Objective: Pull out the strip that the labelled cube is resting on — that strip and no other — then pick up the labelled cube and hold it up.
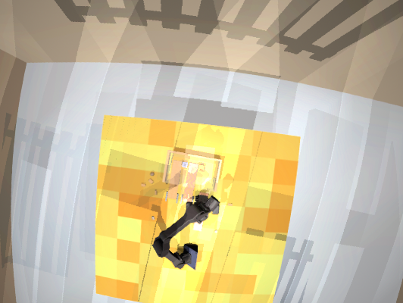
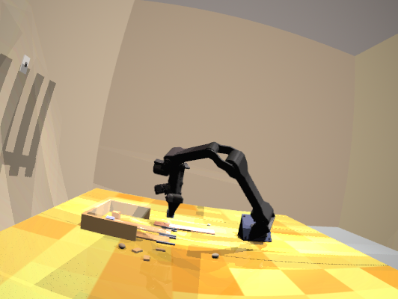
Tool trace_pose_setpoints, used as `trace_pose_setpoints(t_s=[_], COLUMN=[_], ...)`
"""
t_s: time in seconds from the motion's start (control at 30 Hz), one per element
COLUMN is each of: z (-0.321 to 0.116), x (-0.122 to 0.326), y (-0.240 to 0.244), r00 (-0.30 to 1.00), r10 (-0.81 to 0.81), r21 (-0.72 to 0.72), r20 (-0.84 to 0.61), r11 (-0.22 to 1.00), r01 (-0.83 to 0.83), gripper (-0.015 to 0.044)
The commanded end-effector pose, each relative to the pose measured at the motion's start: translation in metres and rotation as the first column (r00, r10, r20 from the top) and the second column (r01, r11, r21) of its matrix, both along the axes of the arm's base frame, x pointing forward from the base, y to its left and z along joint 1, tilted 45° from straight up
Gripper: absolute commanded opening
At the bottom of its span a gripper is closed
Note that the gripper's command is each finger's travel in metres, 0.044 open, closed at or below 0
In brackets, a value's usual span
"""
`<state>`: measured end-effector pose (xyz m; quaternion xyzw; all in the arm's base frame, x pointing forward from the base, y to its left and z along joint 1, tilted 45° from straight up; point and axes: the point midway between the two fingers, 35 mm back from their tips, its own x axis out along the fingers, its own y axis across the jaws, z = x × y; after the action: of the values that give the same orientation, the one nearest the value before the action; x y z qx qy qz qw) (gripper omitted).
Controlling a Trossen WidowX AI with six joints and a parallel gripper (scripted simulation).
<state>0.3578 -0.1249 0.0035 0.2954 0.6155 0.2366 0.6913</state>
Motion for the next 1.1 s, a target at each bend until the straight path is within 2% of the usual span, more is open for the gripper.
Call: trace_pose_setpoints(t_s=[0.0, 0.73, 1.07], z=[0.008, 0.011, 0.037], x=[-0.014, -0.071, -0.076], y=[-0.002, 0.013, -0.012], r00=[1.000, 1.000, 1.000], r10=[0.009, 0.009, 0.009], r21=[-0.007, -0.006, -0.007], r20=[0.006, 0.003, 0.002], r11=[1.000, 1.000, 1.000], r01=[-0.009, -0.009, -0.009], gripper=[0.0000, 0.0000, 0.0000])
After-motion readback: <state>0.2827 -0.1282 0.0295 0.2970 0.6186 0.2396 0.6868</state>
